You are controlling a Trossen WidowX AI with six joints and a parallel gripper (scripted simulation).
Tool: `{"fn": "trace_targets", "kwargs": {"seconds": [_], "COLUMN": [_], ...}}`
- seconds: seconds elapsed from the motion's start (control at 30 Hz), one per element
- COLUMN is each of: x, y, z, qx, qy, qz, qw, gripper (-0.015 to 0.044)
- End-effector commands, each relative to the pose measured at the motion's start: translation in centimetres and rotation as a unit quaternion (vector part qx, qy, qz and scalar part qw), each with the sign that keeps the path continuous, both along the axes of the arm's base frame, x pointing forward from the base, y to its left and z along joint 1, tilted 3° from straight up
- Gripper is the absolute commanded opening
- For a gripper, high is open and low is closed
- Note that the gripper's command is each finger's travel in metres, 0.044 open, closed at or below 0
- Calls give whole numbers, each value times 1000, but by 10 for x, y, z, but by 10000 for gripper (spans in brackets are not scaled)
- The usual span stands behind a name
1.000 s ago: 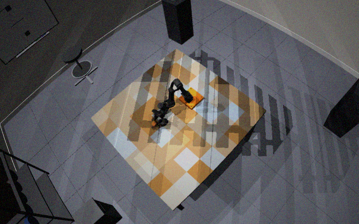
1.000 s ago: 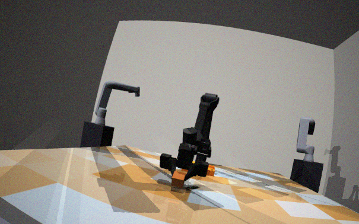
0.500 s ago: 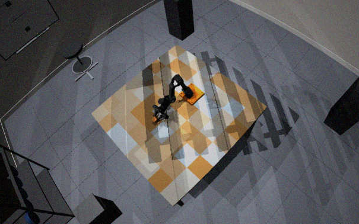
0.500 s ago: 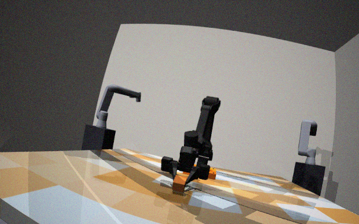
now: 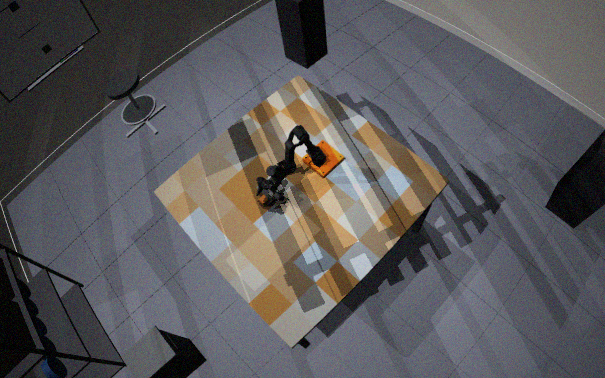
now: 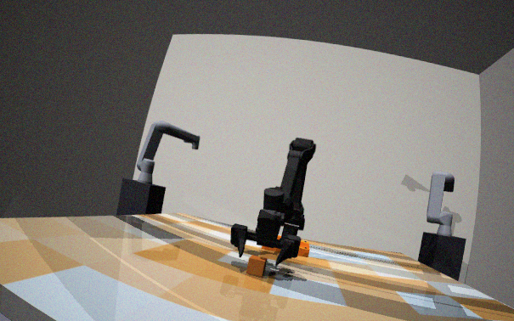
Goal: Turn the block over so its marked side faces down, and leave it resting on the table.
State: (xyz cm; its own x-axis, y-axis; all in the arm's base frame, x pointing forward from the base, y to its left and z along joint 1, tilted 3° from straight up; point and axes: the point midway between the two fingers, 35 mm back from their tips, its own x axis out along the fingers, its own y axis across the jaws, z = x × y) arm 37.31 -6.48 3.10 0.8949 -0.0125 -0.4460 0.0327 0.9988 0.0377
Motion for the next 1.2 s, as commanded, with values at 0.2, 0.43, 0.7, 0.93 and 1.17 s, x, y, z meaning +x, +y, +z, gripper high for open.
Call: {"fn": "trace_targets", "kwargs": {"seconds": [0.2,0.43,0.7,0.93,1.17], "x": [0,0,0,8,4], "y": [0,0,0,-3,-6], "z": [1,1,1,3,35], "qx": [3,3,3,5,8], "qy": [-2,-2,-2,46,180], "qz": [0,0,0,0,4], "qw": [1000,1000,1000,999,984], "gripper": [440,440,440,440,440]}}
